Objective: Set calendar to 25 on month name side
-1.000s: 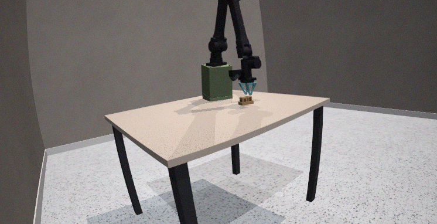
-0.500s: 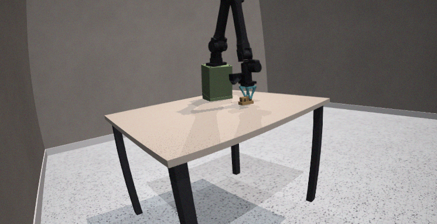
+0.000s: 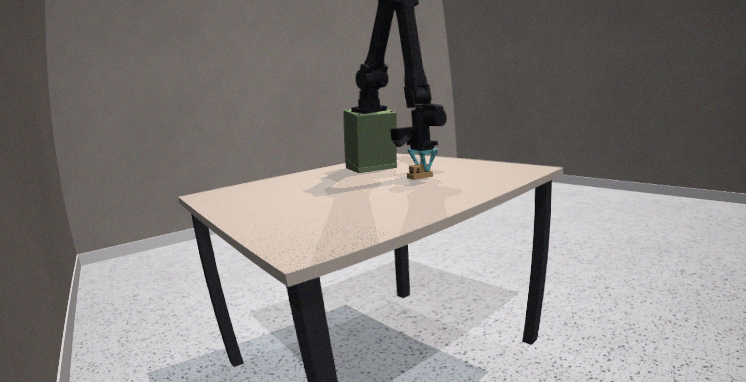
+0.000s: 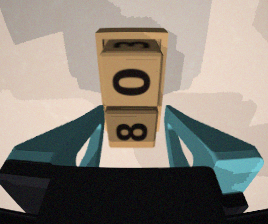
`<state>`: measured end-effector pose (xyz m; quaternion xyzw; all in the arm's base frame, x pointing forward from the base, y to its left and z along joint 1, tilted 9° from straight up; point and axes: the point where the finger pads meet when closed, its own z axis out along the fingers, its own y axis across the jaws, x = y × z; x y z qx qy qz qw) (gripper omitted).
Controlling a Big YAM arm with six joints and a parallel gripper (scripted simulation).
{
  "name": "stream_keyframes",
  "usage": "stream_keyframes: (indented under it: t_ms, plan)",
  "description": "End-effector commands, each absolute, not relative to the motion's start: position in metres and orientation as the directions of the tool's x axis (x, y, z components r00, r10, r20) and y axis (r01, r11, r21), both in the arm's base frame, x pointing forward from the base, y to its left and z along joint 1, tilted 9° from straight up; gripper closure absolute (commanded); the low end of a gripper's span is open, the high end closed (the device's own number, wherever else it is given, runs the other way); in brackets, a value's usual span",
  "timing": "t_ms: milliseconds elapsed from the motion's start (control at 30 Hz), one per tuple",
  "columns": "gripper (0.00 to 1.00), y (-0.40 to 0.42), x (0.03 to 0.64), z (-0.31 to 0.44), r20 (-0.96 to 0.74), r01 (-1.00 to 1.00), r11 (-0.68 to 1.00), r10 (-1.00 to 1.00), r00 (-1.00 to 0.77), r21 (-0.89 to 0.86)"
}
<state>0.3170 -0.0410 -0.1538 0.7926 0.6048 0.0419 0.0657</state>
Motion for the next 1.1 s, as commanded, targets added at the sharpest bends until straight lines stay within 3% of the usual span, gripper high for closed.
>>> stream_keyframes:
  t_ms: [0,967,1000,1067]
  plan:
    - [0.53,-0.0457,0.3226,-0.1538,-0.013,0.950,-0.261,0.964,0.267,0.169]
    - [0.53,-0.0457,0.3226,-0.1538,-0.013,0.950,-0.261,0.964,0.267,0.169]
    - [0.72,-0.0457,0.3226,-0.1538,-0.013,0.950,-0.261,0.964,0.267,0.169]
    - [0.72,-0.0457,0.3225,-0.1538,-0.013,0.950,-0.262,0.963,0.268,0.169]
